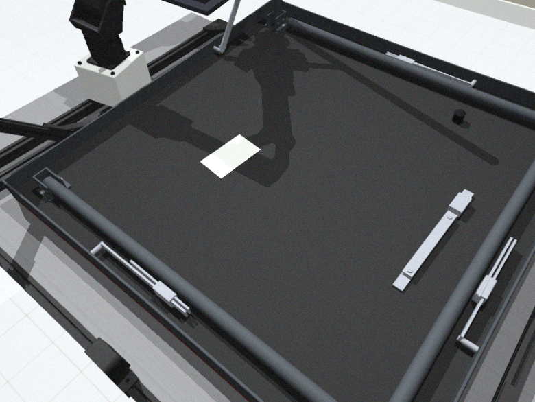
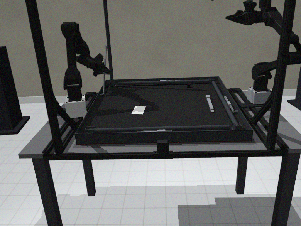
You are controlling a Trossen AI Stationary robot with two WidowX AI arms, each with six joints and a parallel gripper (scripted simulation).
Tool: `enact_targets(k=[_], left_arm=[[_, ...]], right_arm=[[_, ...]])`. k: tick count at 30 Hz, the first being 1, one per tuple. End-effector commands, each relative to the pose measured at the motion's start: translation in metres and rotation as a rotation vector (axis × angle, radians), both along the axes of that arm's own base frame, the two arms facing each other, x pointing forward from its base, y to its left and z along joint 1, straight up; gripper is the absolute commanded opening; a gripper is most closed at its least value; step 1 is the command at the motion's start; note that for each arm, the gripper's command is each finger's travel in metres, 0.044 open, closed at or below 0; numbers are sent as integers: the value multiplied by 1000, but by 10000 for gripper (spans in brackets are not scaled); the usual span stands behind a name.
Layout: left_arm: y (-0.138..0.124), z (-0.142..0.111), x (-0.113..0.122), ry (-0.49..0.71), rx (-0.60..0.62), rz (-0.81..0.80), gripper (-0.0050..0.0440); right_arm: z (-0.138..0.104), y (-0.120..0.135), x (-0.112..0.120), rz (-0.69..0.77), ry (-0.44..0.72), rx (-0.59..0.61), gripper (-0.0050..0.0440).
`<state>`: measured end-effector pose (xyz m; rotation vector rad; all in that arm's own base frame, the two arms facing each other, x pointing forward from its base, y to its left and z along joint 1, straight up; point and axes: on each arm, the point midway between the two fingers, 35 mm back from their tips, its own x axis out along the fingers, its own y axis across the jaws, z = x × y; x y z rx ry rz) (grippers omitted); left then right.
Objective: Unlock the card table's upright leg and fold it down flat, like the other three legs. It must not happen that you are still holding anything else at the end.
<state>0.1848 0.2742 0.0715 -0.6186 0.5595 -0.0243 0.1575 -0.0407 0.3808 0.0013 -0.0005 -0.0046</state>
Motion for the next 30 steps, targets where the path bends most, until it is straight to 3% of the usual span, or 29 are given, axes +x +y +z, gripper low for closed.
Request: enact_targets(k=[1,30], left_arm=[[-2,-4,0,14,-9,-2,0],[-19,8,-4,-24,147,-1,0]], right_arm=[[0,1,0,5,0,-1,400],[0,1,0,5,0,-1,400]])
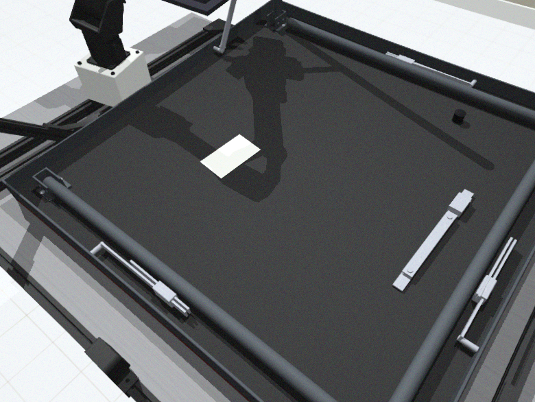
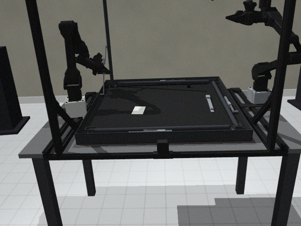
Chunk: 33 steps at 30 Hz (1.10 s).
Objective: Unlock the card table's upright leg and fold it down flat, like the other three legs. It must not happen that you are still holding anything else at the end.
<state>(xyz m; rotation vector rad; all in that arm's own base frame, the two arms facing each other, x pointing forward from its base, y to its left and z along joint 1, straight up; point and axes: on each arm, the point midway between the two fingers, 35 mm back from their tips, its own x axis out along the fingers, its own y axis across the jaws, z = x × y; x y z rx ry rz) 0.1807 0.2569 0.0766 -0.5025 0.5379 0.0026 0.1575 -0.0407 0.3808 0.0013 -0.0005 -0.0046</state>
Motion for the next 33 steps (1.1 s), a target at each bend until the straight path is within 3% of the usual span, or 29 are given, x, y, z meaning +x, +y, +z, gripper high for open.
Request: enact_targets(k=[1,33], left_arm=[[-1,3,0,-4,28,-1,0],[-22,13,-5,-48,207,0,0]], right_arm=[[0,1,0,5,0,-1,400],[0,1,0,5,0,-1,400]])
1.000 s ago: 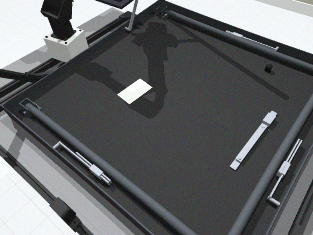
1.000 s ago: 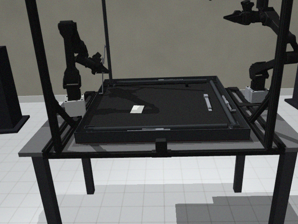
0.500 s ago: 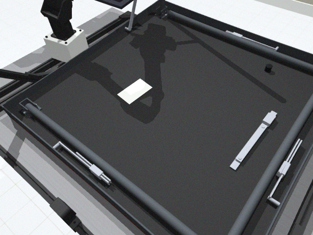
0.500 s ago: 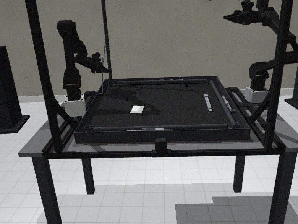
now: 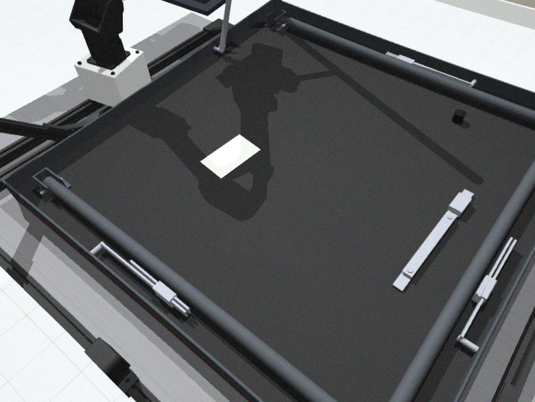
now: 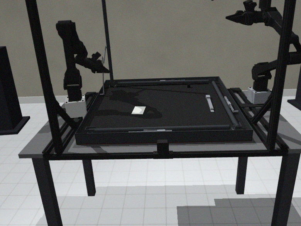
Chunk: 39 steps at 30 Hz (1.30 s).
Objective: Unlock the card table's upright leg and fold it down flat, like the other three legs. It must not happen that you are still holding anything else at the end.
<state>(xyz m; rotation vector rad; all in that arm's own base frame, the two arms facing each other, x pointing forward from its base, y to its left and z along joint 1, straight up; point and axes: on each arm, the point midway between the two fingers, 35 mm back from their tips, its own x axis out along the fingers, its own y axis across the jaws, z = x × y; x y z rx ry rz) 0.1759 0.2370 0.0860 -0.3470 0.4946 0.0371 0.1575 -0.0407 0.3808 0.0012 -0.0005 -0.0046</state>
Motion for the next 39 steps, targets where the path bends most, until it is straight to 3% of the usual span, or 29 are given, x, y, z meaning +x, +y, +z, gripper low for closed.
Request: enact_targets(k=[1,39], left_arm=[[-3,4,-1,-11,55,-2,0],[-29,11,-7,-61,262,-2,0]], right_arm=[[0,1,0,5,0,-1,400],[0,1,0,5,0,-1,400]])
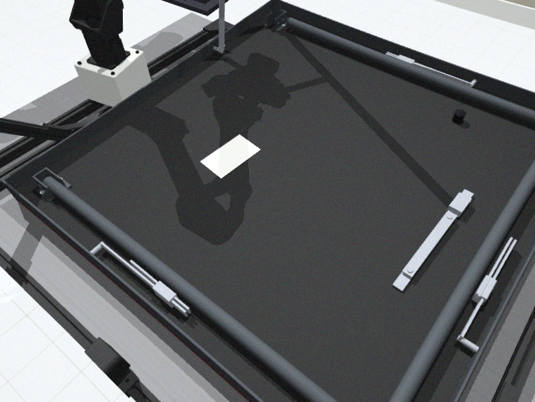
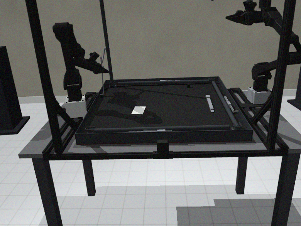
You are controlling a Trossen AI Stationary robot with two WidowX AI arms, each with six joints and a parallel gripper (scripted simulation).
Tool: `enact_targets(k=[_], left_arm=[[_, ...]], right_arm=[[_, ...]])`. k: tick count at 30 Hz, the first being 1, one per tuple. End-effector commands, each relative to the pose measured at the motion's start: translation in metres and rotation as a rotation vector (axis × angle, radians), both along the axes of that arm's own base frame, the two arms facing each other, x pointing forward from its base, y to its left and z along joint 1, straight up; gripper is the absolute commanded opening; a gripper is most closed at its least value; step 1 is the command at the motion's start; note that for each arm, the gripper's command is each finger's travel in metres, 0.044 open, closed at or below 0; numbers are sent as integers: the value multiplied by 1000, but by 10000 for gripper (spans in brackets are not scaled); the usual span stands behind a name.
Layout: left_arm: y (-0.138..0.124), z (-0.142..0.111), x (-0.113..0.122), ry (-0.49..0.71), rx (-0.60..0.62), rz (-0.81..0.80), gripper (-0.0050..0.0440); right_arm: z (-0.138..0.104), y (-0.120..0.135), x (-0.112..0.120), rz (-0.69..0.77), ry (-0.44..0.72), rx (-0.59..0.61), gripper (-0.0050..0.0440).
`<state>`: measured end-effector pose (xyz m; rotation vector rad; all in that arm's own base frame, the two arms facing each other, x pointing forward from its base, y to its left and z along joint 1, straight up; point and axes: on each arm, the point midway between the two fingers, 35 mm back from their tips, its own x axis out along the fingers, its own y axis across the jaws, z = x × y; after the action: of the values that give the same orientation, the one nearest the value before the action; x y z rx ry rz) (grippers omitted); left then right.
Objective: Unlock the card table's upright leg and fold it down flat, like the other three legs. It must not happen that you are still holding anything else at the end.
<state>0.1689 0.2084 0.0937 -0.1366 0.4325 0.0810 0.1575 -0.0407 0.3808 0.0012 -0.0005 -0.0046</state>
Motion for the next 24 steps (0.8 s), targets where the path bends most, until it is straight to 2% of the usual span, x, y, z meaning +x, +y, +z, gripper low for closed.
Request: enact_targets(k=[1,18,19,24], left_arm=[[-1,3,0,-9,54,-2,0],[-14,5,-4,-32,150,-2,0],[-13,1,-3,-24,97,1,0],[-13,1,-3,-24,97,1,120]], right_arm=[[0,1,0,5,0,-1,400],[0,1,0,5,0,-1,400],[0,1,0,5,0,-1,400],[0,1,0,5,0,-1,400]])
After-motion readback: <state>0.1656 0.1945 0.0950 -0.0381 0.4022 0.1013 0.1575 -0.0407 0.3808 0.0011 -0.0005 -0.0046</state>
